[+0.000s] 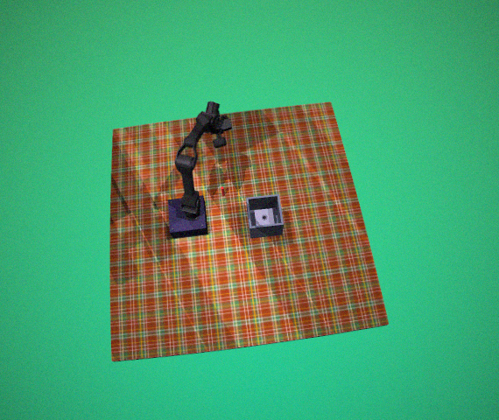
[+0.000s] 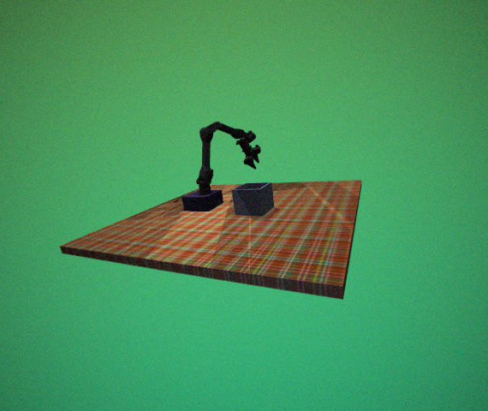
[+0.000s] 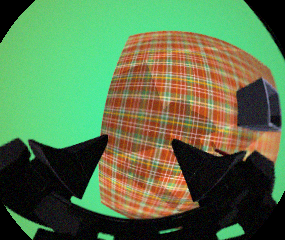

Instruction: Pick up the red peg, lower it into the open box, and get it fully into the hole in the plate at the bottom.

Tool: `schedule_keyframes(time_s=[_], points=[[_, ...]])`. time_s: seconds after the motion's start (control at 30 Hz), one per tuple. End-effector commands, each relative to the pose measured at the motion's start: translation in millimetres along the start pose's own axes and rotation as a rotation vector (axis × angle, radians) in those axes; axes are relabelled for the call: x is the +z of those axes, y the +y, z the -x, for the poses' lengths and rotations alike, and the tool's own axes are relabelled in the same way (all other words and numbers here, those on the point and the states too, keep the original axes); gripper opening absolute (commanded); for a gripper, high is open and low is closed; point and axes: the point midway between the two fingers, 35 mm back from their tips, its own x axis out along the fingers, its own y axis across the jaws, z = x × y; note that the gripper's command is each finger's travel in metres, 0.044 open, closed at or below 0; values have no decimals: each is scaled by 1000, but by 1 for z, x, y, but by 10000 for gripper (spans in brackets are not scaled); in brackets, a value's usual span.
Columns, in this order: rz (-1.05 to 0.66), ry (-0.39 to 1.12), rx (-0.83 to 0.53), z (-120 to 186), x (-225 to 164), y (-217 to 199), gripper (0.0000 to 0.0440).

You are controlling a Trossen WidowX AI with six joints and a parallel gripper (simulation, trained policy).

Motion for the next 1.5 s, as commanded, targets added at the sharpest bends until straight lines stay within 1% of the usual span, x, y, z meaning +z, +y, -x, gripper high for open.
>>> schedule_keyframes(time_s=[0.0, 0.2, 0.43, 0.63, 0.9, 1.13, 1.47], points=[[-105, 4, -67, -1, 11, -26, 440], [-291, 19, -166, 2, 23, -69, 440], [-510, 42, -276, 9, 26, -117, 440], [-699, 67, -369, 19, 18, -156, 440], [-924, 99, -488, 30, -4, -201, 440], [-1043, 126, -578, 29, -27, -229, 440], [-1125, 135, -672, 22, -52, -256, 440]])
